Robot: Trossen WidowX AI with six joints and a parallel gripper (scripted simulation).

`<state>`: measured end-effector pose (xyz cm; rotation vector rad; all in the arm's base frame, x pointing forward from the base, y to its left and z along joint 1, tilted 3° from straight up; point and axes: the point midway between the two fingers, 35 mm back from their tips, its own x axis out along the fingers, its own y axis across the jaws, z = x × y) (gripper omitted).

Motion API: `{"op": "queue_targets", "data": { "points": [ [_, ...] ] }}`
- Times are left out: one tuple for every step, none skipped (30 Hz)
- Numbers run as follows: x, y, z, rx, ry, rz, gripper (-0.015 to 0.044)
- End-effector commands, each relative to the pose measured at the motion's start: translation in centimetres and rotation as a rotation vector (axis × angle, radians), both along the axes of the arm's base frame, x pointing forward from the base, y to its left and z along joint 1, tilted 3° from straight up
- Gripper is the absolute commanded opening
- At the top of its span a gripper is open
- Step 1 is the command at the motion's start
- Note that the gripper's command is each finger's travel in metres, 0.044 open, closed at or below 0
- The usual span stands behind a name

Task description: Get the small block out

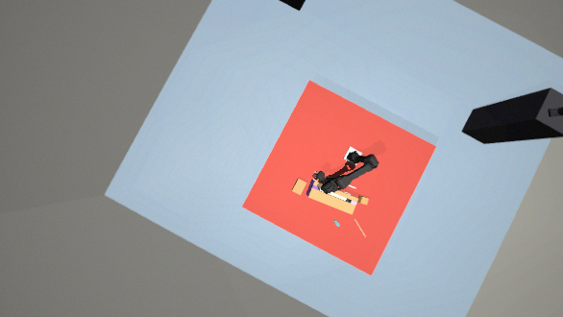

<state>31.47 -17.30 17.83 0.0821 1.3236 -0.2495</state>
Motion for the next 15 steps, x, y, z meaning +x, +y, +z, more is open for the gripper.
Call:
{"op": "queue_targets", "data": {
  "points": [
    [-0.64, -0.46, -0.19, 0.292, -0.139, -0.810, 0.0285],
    [-0.69, -0.52, -0.23, 0.329, -0.150, -0.911, 0.0285],
    [-0.74, -0.58, -0.26, 0.363, -0.159, -1.002, 0.0285],
    [-0.78, -0.63, -0.29, 0.392, -0.166, -1.075, 0.0285],
    [-0.83, -0.69, -0.32, 0.422, -0.172, -1.149, 0.0285],
    [-0.87, -0.73, -0.34, 0.449, -0.177, -1.221, 0.0285],
    [-0.91, -0.77, -0.35, 0.475, -0.181, -1.294, 0.0285],
    [-0.94, -0.81, -0.37, 0.502, -0.185, -1.366, 0.0285],
    [-0.98, -0.85, -0.39, 0.529, -0.188, -1.439, 0.0285],
    [-1.02, -0.89, -0.40, 0.556, -0.190, -1.512, 0.0285],
    [-1.05, -0.93, -0.42, 0.583, -0.192, -1.584, 0.0285],
    [-1.09, -0.98, -0.43, 0.609, -0.192, -1.656, 0.0285],
    [-1.13, -1.02, -0.44, 0.636, -0.192, -1.728, 0.0285],
    [-1.16, -1.06, -0.45, 0.663, -0.192, -1.802, 0.0285],
    [-1.21, -1.11, -0.46, 0.692, -0.190, -1.875, 0.0285]
  ]
}}
